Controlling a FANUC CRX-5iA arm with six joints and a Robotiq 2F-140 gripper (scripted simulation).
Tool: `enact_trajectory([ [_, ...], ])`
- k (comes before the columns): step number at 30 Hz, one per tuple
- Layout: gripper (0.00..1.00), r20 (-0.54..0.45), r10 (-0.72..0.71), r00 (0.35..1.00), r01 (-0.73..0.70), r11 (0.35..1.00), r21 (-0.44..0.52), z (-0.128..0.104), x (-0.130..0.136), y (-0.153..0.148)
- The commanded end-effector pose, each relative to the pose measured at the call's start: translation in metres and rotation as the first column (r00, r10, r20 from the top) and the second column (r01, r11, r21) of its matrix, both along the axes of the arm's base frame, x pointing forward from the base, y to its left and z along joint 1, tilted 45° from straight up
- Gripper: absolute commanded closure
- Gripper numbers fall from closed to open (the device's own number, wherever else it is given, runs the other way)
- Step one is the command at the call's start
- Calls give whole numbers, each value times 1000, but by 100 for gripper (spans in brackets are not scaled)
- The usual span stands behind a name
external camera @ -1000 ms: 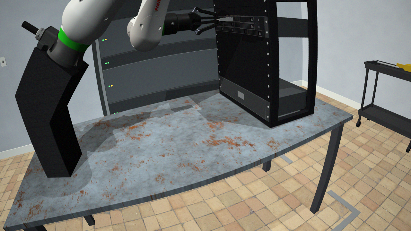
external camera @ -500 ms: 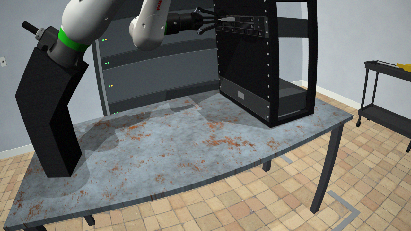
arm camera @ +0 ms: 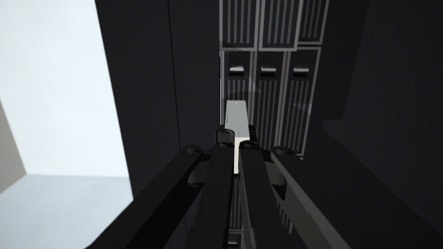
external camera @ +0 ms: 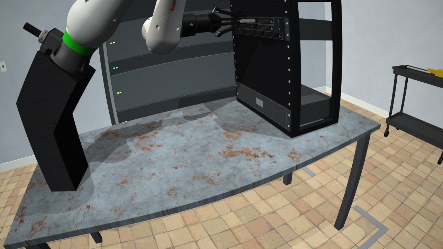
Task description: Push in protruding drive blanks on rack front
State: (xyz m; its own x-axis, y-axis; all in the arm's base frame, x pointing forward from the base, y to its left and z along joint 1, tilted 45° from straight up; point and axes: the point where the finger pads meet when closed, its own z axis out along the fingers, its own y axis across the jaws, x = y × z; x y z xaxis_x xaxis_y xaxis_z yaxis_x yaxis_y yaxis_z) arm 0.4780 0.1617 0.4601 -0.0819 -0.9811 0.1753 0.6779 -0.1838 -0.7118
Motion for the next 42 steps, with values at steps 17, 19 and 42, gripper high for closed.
enact_trajectory([
  [17, 90, 1, 0, 1000, 0, 1000, 0, 7, 7, 1],
  [19, 90, 1, 0, 1000, 0, 1000, 0, 7, 7, 1],
  [42, 90, 1, 0, 1000, 0, 1000, 0, 10, 10, 1],
])
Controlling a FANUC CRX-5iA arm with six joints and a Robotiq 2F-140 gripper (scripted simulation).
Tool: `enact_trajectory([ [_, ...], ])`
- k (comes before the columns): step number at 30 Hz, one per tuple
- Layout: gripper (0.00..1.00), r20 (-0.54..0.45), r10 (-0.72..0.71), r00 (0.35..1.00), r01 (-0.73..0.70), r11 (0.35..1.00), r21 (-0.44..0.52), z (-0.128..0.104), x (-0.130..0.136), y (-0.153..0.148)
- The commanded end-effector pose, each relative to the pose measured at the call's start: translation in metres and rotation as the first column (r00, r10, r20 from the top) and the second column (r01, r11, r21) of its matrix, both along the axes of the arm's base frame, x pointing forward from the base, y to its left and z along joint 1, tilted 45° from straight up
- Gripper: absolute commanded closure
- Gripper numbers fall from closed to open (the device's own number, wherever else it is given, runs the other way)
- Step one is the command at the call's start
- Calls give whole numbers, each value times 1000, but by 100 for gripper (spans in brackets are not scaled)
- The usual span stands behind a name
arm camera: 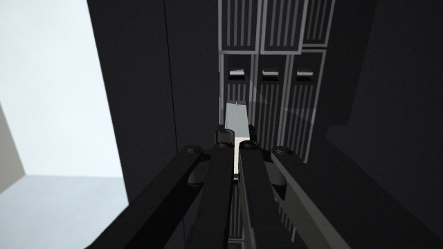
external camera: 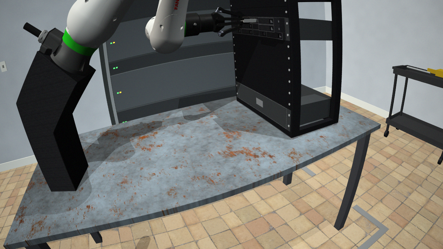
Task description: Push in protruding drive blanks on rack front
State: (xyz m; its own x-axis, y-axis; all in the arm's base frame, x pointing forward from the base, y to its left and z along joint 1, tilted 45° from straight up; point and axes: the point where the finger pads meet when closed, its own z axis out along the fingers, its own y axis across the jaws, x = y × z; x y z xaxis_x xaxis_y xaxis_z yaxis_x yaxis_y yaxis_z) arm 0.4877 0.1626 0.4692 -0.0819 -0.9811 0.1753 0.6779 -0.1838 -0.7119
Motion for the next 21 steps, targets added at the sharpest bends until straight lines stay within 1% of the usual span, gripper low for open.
enact_trajectory([
  [1, 90, 1, 0, 1000, 0, 1000, 0, 1, 0, 0],
  [21, 90, 1, 0, 1000, 0, 1000, 0, 4, 4, 0],
])
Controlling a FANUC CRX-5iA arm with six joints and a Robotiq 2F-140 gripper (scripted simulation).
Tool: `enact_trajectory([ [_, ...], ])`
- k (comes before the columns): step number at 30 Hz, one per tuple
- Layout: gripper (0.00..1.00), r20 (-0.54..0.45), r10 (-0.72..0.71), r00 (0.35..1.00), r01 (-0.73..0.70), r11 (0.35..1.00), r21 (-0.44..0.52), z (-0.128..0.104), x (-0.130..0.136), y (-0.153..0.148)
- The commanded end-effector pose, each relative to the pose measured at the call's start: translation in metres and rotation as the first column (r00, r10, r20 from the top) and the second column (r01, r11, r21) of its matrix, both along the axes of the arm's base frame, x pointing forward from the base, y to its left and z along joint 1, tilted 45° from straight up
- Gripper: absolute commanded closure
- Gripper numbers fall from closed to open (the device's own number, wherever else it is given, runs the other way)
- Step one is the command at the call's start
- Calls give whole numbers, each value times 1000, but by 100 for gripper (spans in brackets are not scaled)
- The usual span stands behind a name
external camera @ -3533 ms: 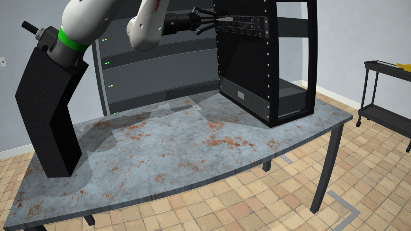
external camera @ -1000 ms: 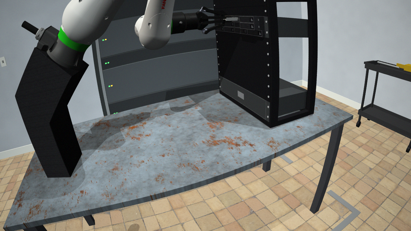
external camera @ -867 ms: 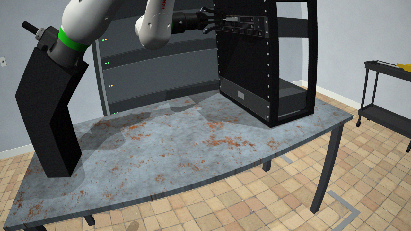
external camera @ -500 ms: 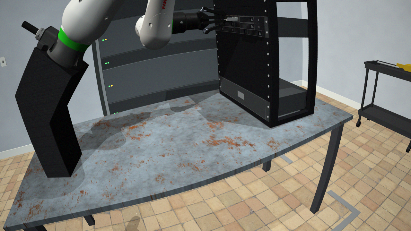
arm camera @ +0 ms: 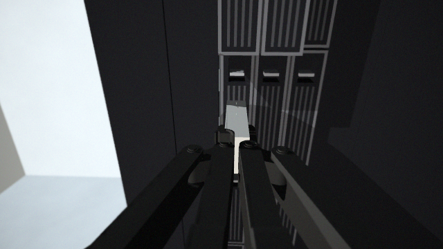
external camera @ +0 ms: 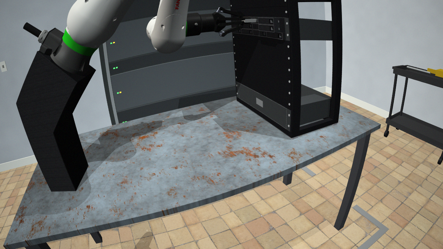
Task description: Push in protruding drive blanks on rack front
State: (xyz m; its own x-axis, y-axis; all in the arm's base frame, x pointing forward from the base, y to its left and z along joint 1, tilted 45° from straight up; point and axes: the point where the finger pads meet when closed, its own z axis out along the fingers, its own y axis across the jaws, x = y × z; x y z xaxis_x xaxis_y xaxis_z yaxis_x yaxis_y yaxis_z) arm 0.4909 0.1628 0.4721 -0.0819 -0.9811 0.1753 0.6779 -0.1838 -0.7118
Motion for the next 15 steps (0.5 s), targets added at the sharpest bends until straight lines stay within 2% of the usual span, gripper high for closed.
enact_trajectory([
  [1, 90, 1, 0, 1000, 0, 1000, 0, 1, 1, 0],
  [15, 90, 1, 0, 1000, 0, 1000, 0, 3, 2, 0],
])
